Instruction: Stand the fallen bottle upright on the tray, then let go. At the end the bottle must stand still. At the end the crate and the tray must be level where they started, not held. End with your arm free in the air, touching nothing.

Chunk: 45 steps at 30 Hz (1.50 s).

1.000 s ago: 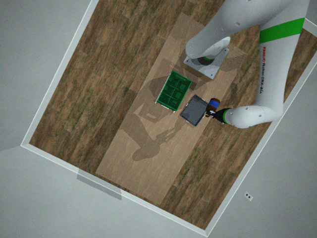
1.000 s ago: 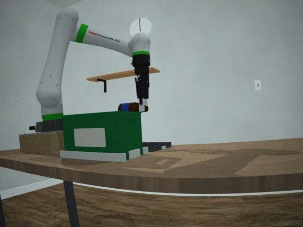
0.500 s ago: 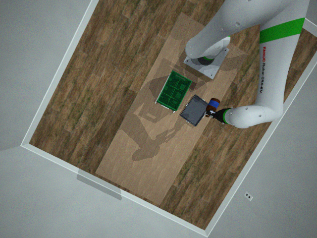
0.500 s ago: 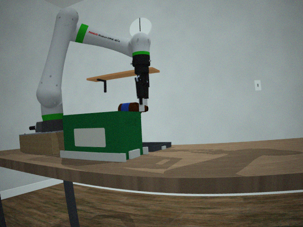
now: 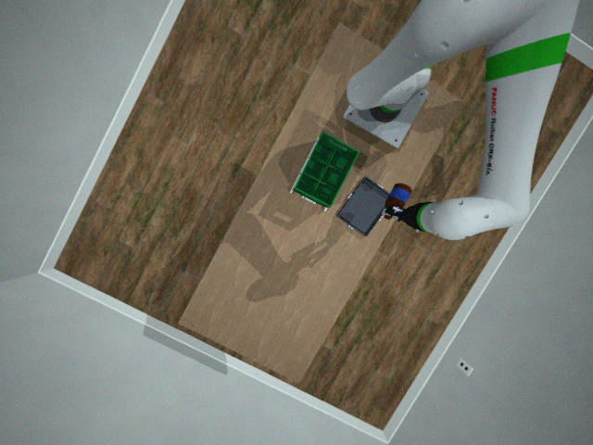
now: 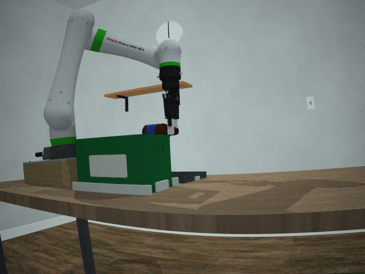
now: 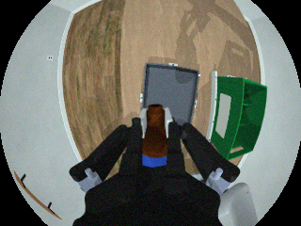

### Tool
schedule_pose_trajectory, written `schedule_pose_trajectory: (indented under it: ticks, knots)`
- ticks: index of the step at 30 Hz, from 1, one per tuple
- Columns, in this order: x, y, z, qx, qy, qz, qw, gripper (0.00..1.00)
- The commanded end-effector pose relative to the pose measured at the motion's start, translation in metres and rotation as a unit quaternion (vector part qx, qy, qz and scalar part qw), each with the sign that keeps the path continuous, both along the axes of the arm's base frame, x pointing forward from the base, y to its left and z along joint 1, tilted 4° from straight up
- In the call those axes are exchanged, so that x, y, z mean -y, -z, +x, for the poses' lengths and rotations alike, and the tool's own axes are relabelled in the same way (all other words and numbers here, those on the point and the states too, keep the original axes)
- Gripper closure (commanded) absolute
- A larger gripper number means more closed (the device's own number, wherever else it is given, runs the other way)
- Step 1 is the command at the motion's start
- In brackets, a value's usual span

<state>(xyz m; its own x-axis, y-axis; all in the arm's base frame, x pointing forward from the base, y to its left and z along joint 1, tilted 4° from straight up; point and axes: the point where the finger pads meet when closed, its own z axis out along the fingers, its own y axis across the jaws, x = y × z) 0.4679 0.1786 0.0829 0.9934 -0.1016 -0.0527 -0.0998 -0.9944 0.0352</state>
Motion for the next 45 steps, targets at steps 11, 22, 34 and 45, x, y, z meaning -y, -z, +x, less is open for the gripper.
schedule_pose_trajectory:
  ticks: [11, 22, 34, 45]
  knots:
    - [-0.0001, -0.0002, 0.0002, 0.0, 0.003, 0.0, 1.0, 1.0]
    - [-0.0001, -0.0002, 0.0002, 0.002, 0.057, -0.003, 0.998, 1.0]
    - [-0.0001, -0.0002, 0.0002, 0.004, 0.126, -0.007, 0.992, 1.0]
    - [-0.0001, -0.0002, 0.0002, 0.004, 0.13, -0.007, 0.991, 1.0]
